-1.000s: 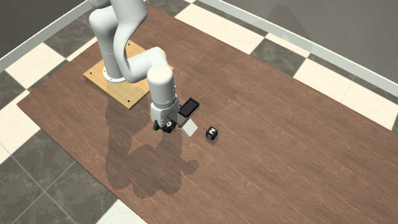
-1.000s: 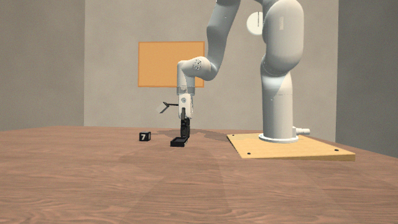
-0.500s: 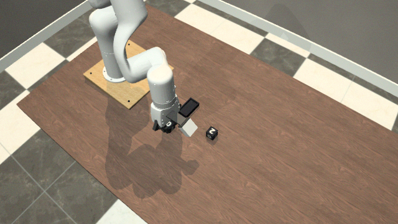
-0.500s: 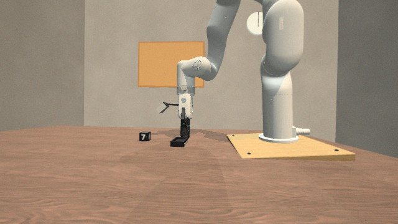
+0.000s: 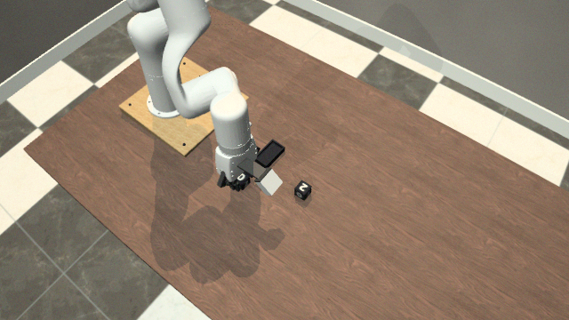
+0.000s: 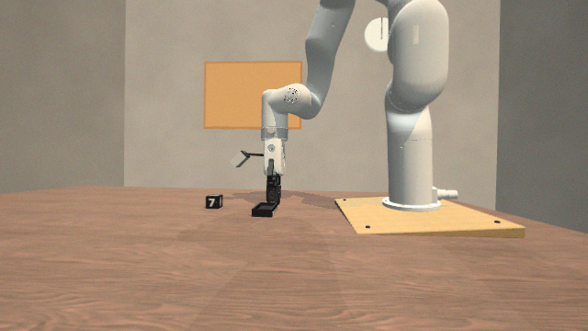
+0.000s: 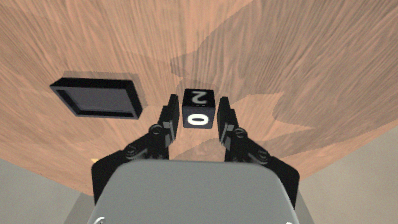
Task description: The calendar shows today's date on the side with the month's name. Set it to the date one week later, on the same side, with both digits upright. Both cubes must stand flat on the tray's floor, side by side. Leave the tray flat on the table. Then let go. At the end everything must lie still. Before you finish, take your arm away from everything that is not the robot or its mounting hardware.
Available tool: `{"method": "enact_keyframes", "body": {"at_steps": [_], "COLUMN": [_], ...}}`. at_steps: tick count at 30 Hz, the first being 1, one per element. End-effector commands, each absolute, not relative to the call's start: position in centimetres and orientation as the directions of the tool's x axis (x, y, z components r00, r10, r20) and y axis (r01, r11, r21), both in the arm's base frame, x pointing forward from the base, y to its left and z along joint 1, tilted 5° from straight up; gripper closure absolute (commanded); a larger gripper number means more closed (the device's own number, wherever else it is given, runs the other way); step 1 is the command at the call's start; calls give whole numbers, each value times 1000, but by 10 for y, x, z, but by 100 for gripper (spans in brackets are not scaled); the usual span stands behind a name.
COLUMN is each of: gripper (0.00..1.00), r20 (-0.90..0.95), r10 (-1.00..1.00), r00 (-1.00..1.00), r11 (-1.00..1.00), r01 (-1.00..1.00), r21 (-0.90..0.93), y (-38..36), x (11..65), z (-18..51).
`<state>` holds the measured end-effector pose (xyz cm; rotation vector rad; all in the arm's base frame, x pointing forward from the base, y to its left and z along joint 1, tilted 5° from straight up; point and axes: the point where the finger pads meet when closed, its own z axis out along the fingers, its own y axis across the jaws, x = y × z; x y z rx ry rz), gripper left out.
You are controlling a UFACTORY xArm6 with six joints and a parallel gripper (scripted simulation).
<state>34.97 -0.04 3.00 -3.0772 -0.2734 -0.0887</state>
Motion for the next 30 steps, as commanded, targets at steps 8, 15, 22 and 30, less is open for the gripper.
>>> {"method": "enact_keyframes", "body": {"at_steps": [8,15,22,30], "gripper": [51,51,51,51], "r20": [65,65,65,65], "r10": [175,175,175,175], "r00": [983,983,983,983], "r11": [-983,-983,-983,-983], "r01": [178,178,178,178], "r21": [-45,-45,-45,-45], "y": [-1,-3,-4,-5], "x": [350,348,347,346], "z": [42,76,102,120]}}
